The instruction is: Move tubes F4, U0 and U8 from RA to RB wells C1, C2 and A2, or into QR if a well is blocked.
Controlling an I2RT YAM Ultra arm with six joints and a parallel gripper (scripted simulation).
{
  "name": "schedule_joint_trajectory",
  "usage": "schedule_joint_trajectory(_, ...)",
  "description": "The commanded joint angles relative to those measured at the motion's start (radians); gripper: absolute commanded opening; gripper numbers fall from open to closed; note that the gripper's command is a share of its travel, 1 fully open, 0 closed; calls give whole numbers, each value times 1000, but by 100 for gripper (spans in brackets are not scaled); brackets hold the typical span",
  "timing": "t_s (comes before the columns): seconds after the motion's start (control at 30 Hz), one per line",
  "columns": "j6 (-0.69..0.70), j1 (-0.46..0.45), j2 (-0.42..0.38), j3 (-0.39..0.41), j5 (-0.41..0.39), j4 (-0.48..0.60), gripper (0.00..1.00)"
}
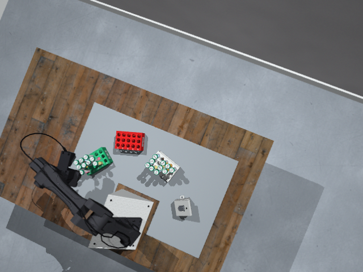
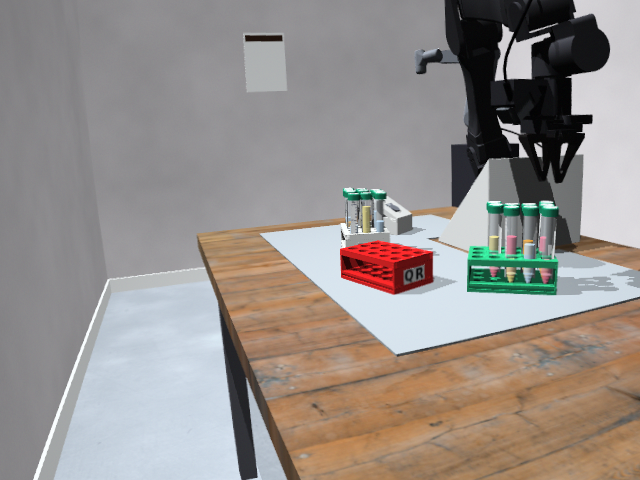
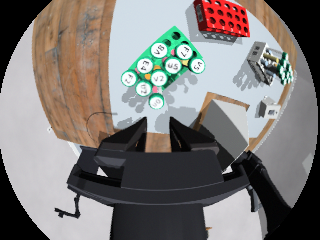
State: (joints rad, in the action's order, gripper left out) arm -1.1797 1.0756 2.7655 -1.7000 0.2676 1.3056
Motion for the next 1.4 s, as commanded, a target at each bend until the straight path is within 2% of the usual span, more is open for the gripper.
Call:
schedule_joint_trajectory(0.0,14,-9,-2,25,26,-54,30)
schedule_joint_trajectory(0.1,15,-4,-10,9,27,-61,30)
schedule_joint_trajectory(0.13,16,-6,-2,34,28,-67,30)
schedule_joint_trajectory(0.4,25,-18,8,83,36,-123,30)
schedule_joint_trajectory(0.5,25,-12,-3,45,37,-126,30)
schedule_joint_trajectory(0.63,26,-15,0,52,38,-128,30)
schedule_joint_trajectory(0.73,27,-18,-13,90,38,-132,30)
schedule_joint_trajectory(1.13,30,-22,-22,111,41,-148,30)
schedule_joint_trajectory(1.23,29,-23,-24,92,41,-150,30)
schedule_joint_trajectory(1.37,31,-28,-23,117,42,-154,30)
